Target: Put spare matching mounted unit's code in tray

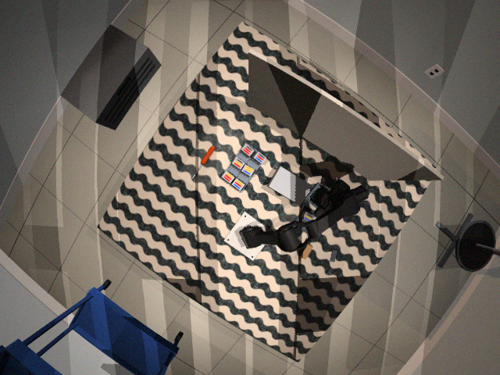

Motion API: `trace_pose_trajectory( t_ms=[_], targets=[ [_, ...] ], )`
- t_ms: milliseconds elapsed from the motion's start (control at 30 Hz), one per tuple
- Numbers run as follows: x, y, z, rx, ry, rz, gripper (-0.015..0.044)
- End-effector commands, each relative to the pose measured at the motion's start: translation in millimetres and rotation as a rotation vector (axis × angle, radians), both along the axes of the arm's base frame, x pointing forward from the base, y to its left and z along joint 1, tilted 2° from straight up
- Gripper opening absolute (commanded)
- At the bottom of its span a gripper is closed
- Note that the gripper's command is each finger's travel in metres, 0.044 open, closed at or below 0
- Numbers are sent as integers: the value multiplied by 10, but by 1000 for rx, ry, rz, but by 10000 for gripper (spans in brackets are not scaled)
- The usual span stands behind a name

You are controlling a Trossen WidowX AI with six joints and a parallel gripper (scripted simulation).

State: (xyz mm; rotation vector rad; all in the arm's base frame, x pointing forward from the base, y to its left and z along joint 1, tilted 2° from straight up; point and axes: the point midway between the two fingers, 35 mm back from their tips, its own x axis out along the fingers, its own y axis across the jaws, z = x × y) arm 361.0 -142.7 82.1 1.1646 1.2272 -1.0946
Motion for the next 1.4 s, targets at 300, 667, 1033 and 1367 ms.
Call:
trace_pose_trajectory(
  t_ms=[300,667,1033,1367],
  targets=[
    [-9,4,-87,-2,0,-6,0],
    [-20,12,-162,-1,1,-6,0],
    [-34,20,-236,-1,2,-6,0],
    [-37,23,-238,1,3,0,184]
  ],
)
